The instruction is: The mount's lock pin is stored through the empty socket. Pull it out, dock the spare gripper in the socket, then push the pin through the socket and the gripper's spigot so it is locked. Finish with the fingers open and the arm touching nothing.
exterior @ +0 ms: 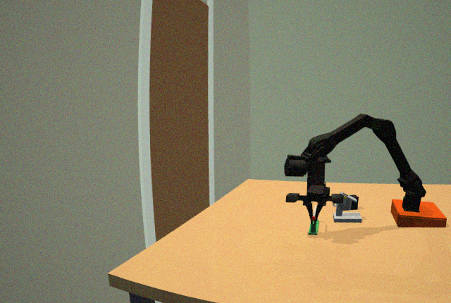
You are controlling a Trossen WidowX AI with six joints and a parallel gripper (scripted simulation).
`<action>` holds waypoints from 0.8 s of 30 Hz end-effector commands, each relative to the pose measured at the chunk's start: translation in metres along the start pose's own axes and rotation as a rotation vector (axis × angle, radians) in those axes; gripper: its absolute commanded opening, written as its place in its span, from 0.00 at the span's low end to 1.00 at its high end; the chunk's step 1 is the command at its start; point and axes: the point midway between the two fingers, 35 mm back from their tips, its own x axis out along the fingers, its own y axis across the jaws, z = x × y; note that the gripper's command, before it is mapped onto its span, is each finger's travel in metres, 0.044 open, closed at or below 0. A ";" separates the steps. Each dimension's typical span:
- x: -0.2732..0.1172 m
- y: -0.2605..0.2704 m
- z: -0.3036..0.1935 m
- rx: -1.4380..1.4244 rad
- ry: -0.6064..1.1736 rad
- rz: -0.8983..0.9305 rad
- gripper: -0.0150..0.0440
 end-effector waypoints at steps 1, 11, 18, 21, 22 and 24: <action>0.007 0.000 -0.001 0.003 0.000 0.000 0.25; 0.021 0.000 -0.004 0.002 0.000 0.000 0.25; 0.028 0.000 -0.005 0.002 0.000 0.000 0.25; 0.028 0.000 -0.005 0.002 0.000 0.000 0.25; 0.028 0.000 -0.005 0.002 0.000 0.000 0.25; 0.028 0.000 -0.005 0.002 0.000 0.000 0.25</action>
